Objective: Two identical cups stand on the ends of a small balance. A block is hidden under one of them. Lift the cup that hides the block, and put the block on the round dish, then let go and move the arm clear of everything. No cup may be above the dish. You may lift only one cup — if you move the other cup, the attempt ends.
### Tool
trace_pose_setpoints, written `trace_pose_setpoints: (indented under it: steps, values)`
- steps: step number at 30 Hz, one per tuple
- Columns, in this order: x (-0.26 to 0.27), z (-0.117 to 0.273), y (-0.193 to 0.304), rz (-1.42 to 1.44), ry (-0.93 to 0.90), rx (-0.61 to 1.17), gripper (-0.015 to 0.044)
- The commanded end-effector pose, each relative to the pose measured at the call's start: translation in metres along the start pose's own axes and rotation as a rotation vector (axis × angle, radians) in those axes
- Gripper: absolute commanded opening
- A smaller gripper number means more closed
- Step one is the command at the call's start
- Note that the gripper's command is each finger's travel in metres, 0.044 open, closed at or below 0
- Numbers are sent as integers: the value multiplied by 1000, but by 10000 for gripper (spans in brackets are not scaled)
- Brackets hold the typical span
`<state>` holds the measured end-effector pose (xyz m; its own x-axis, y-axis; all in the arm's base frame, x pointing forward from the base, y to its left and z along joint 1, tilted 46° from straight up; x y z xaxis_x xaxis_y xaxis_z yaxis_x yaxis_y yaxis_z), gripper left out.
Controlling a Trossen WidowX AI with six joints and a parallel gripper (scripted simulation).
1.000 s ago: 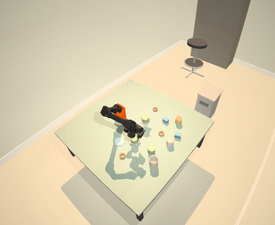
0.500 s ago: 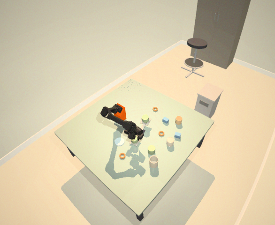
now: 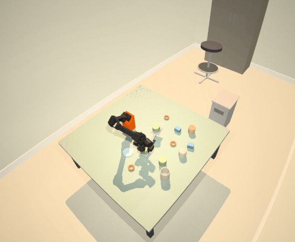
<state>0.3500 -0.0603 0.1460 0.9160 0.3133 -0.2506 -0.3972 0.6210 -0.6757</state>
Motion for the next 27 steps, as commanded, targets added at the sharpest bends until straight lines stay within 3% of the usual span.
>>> trace_pose_setpoints:
  steps: [1,2,5,13,24,27]
  values:
    - [0,-6,2,9,4,6,440]
    - [0,-6,2,9,4,6,440]
    - [0,-6,2,9,4,6,361]
    - [0,-6,2,9,4,6,308]
    - [2,3,2,9,2,8,19]
    - [3,6,2,9,2,9,0]
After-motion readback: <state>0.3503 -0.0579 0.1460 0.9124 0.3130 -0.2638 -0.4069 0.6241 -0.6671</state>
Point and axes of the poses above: the point midway between the two fingers, 35 mm back from their tips, its own z axis back along the fingers, its own x axis across the jaws, y = z × x, the point moved 10 cm from there along z, back along the fingers, and after that the axes turned 9 degrees about z, right-handed, at the moved point
